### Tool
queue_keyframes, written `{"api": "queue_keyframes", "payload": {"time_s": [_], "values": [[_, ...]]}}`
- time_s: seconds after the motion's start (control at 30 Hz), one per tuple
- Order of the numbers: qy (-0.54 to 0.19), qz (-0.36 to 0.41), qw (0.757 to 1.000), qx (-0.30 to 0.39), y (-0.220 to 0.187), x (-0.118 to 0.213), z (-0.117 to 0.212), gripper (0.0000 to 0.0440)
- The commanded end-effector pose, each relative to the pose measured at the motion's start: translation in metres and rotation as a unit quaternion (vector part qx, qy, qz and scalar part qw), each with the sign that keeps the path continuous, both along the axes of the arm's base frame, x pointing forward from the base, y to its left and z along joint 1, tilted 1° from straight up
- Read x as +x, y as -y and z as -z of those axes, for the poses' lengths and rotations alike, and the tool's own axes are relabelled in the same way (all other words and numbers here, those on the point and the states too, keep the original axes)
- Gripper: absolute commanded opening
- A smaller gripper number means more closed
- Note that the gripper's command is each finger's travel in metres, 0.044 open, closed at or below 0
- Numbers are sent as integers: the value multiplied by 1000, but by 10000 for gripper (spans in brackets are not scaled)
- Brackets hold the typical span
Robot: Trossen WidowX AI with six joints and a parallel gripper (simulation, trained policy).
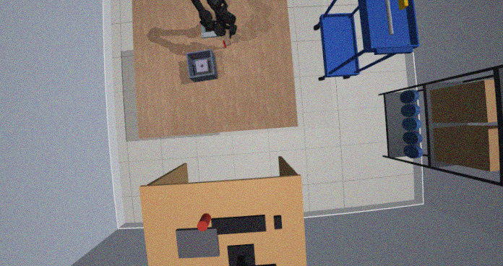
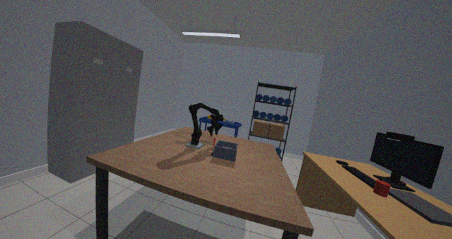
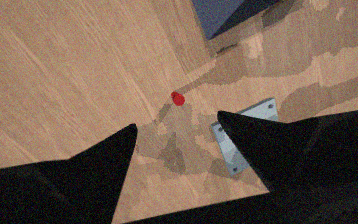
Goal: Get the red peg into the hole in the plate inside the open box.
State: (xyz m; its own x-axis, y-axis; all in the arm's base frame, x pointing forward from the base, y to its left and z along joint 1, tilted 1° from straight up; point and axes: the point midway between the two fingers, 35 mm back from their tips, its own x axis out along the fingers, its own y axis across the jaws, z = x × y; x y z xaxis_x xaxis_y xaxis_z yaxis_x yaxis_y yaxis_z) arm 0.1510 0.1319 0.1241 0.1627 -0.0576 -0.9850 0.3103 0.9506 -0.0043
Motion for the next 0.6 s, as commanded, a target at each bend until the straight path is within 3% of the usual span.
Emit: {"api": "queue_keyframes", "payload": {"time_s": [0.0, 0.43, 0.57], "values": [[-16, 64, 998, 8, 3, 4, 12, 440], [-24, 161, 986, 18, 5, 20, 60, 433], [-25, 168, 985, 13, 7, 22, 73, 387]]}}
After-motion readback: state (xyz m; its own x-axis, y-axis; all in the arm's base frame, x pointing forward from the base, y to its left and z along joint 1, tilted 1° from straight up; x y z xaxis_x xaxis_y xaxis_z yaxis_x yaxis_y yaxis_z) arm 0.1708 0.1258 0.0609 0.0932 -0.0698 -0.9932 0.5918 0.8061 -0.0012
